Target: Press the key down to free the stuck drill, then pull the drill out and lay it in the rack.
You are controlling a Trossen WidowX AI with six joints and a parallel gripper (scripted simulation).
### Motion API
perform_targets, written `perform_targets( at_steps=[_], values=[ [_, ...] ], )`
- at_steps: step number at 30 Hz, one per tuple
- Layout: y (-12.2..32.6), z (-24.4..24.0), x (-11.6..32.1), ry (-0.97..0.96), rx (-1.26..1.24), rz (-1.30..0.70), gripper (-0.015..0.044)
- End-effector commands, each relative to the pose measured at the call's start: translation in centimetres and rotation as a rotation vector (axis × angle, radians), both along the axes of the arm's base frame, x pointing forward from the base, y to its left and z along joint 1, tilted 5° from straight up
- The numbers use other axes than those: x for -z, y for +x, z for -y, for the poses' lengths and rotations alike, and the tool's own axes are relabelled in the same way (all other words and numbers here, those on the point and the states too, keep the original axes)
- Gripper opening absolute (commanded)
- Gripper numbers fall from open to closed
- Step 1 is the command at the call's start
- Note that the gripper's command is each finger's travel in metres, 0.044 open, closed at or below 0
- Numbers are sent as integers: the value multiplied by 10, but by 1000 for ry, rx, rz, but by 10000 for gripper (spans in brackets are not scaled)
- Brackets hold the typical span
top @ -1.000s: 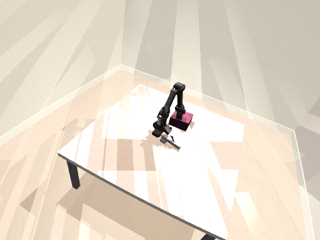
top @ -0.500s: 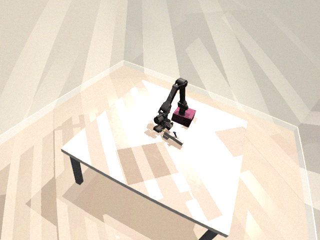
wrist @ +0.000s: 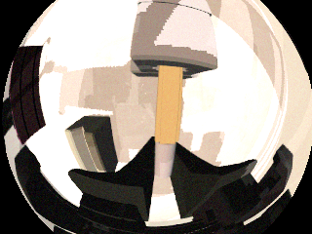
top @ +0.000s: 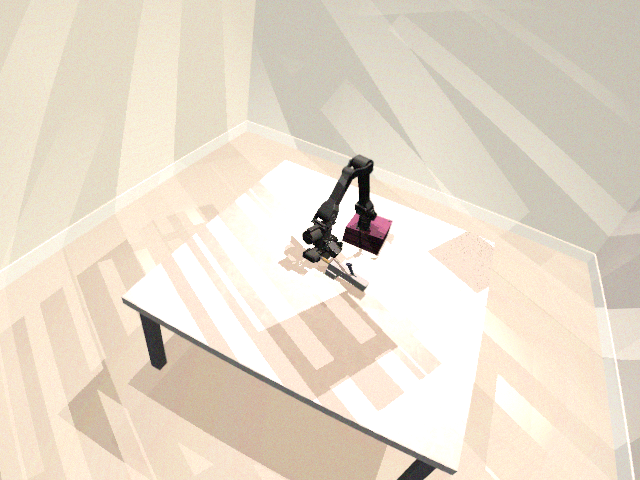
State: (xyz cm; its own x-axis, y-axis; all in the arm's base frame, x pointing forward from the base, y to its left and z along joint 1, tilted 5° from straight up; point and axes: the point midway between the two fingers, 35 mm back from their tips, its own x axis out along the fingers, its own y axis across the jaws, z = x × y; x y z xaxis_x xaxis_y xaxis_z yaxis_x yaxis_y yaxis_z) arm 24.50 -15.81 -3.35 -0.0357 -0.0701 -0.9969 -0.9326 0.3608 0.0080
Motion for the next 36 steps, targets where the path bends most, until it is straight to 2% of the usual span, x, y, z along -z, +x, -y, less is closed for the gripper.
perform_targets(
  at_steps=[1, 4, 21, 36],
  values=[
    [-2, 6, -2, -3, -2, -1, 0],
    [-4, 11, -2, -3, -2, -1, 0],
    [-1, 2, 1, -3, -1, -1, 440],
    [1, -4, 5, -2, -2, -1, 440]
  ],
)
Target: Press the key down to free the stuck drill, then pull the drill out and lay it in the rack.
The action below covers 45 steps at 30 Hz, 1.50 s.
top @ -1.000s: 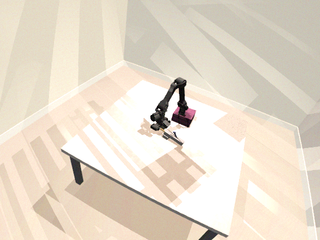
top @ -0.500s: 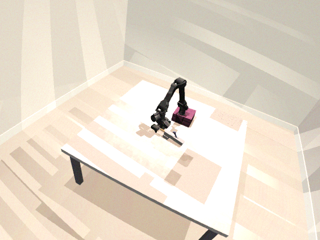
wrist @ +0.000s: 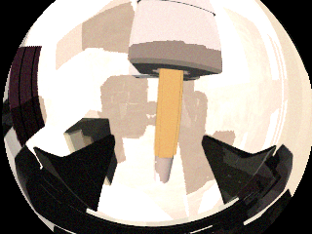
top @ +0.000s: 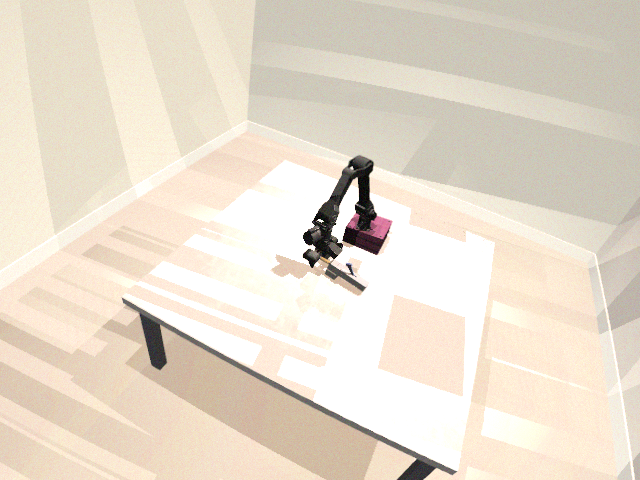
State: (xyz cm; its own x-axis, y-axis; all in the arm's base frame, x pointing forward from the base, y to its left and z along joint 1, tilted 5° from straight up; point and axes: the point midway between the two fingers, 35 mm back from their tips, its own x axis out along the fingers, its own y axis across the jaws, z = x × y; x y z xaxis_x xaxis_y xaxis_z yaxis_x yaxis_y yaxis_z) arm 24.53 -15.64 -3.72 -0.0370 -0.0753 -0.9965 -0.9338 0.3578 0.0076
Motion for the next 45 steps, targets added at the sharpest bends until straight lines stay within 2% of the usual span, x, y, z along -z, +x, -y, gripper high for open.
perform_targets(
  at_steps=[1, 14, 30, 33, 45],
  values=[
    [1, -2, 1, 3, 2, 1, 440],
    [3, -7, 4, 3, 2, 1, 440],
    [2, -4, 3, -1, 0, 0, 20],
    [2, -4, 3, -1, 0, 0, 0],
    [2, -5, -1, 3, 2, 1, 0]
  ],
)
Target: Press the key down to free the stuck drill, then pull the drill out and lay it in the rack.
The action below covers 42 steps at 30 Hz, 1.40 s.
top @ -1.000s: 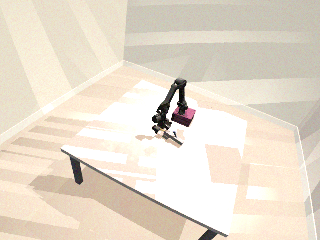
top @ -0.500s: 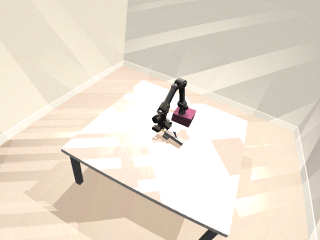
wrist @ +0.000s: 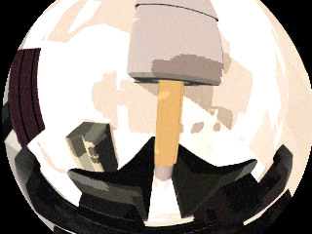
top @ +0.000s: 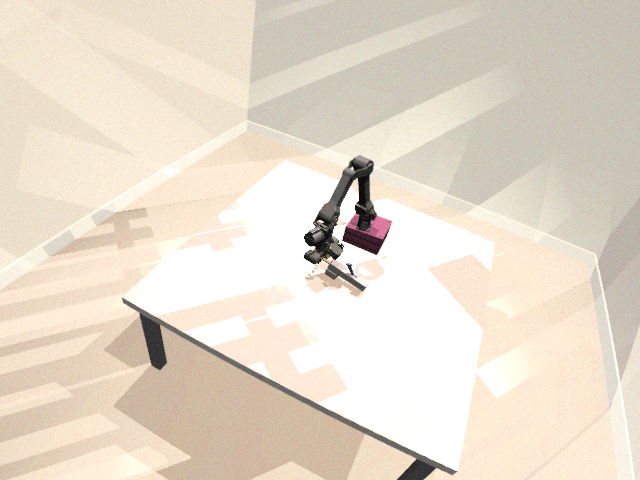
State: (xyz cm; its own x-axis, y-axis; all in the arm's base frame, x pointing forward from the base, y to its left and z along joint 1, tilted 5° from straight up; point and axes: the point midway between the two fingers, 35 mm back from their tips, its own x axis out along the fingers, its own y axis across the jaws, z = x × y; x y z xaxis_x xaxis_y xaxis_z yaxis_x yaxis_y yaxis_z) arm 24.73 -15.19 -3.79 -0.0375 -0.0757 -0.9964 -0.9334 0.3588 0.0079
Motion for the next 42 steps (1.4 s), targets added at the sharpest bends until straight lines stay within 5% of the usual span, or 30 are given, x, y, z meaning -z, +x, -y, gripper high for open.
perform_targets(
  at_steps=[1, 42],
  values=[
    [0, -1, -2, 4, 1, 1, 0],
    [-18, 49, -10, -1, 1, 0, 0]
  ],
)
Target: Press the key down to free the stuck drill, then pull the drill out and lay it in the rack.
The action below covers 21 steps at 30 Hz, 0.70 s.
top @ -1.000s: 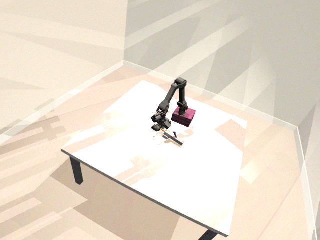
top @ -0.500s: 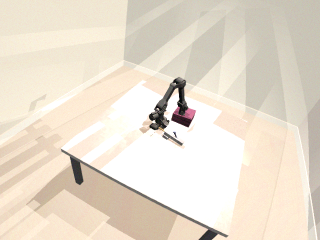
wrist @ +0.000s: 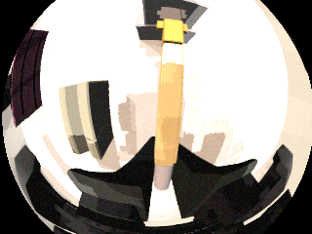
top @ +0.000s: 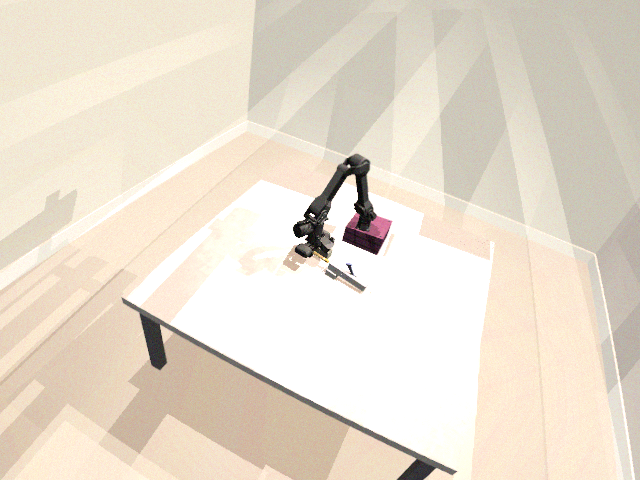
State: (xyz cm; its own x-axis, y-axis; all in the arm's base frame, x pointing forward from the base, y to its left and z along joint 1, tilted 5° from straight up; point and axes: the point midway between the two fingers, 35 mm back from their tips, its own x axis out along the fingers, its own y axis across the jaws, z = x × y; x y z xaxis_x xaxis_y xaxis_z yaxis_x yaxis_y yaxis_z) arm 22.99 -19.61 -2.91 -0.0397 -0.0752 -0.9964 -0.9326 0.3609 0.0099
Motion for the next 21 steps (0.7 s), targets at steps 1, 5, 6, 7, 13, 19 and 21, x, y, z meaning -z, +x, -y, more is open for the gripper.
perform_targets(
  at_steps=[1, 5, 6, 7, 13, 19, 21],
  values=[
    [-1, 7, -2, -1, -2, 2, 0],
    [-3, 11, -3, -2, -2, 1, 0],
    [-4, 13, -3, -2, -2, 1, 0],
    [-4, 14, -3, -2, -2, 1, 0],
    [-6, 18, -5, -2, -2, 1, 0],
    [-6, 17, -8, -2, -2, 1, 0],
    [-6, 16, -9, -2, -2, 1, 0]
  ],
)
